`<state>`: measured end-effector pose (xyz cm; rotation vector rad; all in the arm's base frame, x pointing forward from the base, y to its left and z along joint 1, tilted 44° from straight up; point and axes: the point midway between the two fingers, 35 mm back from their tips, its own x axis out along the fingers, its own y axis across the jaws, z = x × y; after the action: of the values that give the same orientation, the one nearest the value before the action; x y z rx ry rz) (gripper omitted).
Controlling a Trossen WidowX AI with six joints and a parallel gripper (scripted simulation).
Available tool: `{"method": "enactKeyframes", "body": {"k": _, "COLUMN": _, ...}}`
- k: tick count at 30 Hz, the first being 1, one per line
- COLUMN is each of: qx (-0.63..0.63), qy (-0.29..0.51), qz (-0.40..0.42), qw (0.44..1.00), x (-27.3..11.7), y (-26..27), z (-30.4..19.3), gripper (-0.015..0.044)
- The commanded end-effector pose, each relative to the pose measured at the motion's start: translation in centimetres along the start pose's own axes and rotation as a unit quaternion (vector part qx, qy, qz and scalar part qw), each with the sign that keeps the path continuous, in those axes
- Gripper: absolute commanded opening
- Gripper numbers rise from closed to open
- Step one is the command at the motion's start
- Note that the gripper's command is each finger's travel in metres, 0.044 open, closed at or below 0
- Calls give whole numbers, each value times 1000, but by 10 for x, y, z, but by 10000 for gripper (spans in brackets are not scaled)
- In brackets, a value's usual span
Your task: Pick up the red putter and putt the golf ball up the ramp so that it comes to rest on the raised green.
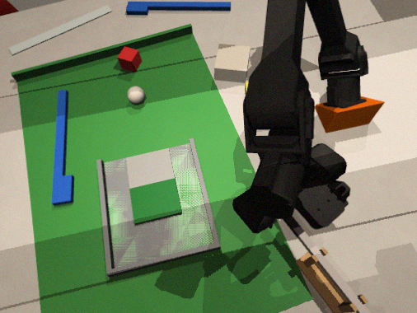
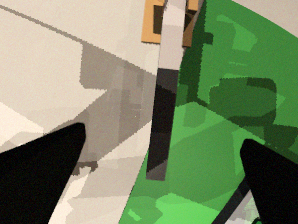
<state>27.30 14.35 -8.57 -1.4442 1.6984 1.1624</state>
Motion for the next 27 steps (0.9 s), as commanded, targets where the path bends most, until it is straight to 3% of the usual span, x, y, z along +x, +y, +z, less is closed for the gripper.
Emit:
{"method": "enactKeyframes", "body": {"k": 1, "qx": 4, "qy": 4, "qz": 2, "qw": 1000, "x": 14, "y": 0, "z": -6, "gripper": 440}}
{"method": "enactKeyframes", "body": {"k": 27, "qx": 4, "qy": 5, "qz": 2, "qw": 1000, "x": 54, "y": 1, "z": -17, "gripper": 440}}
